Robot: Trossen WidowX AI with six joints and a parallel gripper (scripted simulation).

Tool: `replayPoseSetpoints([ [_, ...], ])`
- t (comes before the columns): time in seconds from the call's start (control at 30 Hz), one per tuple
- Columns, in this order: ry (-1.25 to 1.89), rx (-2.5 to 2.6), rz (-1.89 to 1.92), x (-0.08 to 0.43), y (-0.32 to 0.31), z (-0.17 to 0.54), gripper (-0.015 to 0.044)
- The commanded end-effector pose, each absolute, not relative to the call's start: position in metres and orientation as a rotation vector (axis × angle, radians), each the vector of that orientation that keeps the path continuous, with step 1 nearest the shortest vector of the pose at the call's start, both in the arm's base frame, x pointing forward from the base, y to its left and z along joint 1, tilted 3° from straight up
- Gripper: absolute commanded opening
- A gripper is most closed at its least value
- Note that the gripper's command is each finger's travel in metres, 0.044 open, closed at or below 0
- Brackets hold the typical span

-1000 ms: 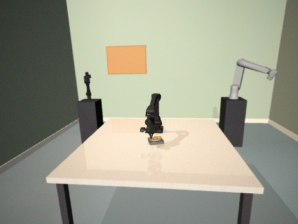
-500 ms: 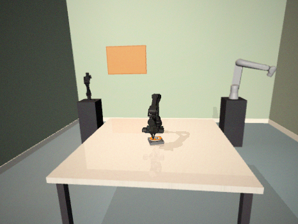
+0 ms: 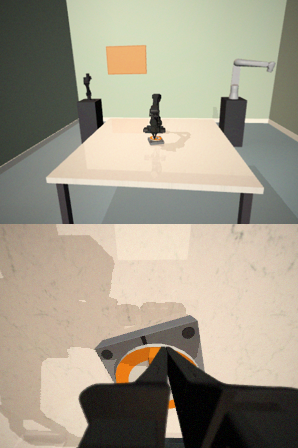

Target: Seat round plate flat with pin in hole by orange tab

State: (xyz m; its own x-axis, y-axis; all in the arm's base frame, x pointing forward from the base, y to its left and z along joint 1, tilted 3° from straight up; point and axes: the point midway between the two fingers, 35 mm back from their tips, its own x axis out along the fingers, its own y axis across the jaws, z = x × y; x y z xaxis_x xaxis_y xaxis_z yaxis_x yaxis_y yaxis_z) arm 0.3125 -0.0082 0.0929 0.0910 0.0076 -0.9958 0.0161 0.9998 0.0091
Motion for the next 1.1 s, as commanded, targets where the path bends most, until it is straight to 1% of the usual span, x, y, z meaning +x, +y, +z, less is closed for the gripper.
replayPoseSetpoints([
  [0.0, 1.483, 0.023, -0.001, 0.312, -0.003, 0.093, 0.0],
  [0.3, 1.483, 0.024, 0.0, 0.312, 0.002, 0.095, 0.0],
  [0.6, 1.484, 0.023, 0.0, 0.305, -0.001, 0.135, 0.0],
  [1.07, 1.486, 0.019, -0.004, 0.306, -0.001, 0.127, 0.0],
])
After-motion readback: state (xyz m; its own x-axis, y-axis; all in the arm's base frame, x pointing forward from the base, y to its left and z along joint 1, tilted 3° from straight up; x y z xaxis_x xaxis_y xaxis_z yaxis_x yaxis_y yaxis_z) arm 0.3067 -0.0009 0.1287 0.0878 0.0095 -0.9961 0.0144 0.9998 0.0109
